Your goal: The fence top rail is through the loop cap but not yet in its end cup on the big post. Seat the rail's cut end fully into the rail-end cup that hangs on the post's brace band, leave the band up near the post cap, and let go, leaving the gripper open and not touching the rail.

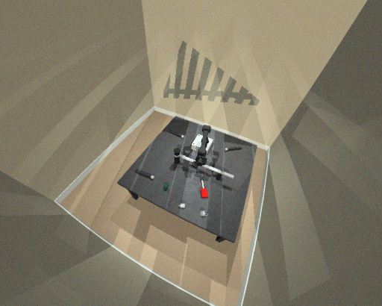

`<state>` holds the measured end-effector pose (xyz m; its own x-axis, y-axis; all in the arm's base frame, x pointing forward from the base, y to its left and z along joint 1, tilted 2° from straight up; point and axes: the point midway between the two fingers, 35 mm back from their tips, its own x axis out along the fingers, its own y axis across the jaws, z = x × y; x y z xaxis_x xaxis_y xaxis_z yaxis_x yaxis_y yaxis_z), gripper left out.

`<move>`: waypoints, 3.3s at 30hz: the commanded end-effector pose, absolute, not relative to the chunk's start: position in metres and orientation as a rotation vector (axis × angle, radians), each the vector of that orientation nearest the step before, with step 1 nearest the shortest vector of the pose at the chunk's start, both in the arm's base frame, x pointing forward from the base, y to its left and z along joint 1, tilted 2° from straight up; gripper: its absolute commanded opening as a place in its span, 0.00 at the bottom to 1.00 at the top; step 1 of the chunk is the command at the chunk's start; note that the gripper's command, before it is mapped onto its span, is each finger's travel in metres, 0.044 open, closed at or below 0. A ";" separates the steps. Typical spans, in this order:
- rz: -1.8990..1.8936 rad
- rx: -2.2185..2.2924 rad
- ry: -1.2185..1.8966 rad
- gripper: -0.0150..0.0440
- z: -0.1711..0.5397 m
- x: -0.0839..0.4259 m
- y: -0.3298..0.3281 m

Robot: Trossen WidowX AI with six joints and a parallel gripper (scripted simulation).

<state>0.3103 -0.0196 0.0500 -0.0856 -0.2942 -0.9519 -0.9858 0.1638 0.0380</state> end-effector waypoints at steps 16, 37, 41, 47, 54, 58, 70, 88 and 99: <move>0.967 -1.282 1.560 0.25 0.055 0.309 -0.025; 0.974 -1.276 1.556 0.25 0.053 0.309 -0.023; 0.974 -1.276 1.556 0.25 0.053 0.309 -0.023; 0.974 -1.276 1.557 0.25 0.053 0.309 -0.027; 0.974 -1.276 1.557 0.25 0.054 0.308 -0.033; 0.973 -1.277 1.557 0.25 0.054 0.308 -0.036; 0.973 -1.277 1.558 0.25 0.055 0.307 -0.046; 0.984 -1.267 1.557 0.25 0.054 0.306 -0.052; 0.984 -1.267 1.557 0.57 0.054 0.306 -0.052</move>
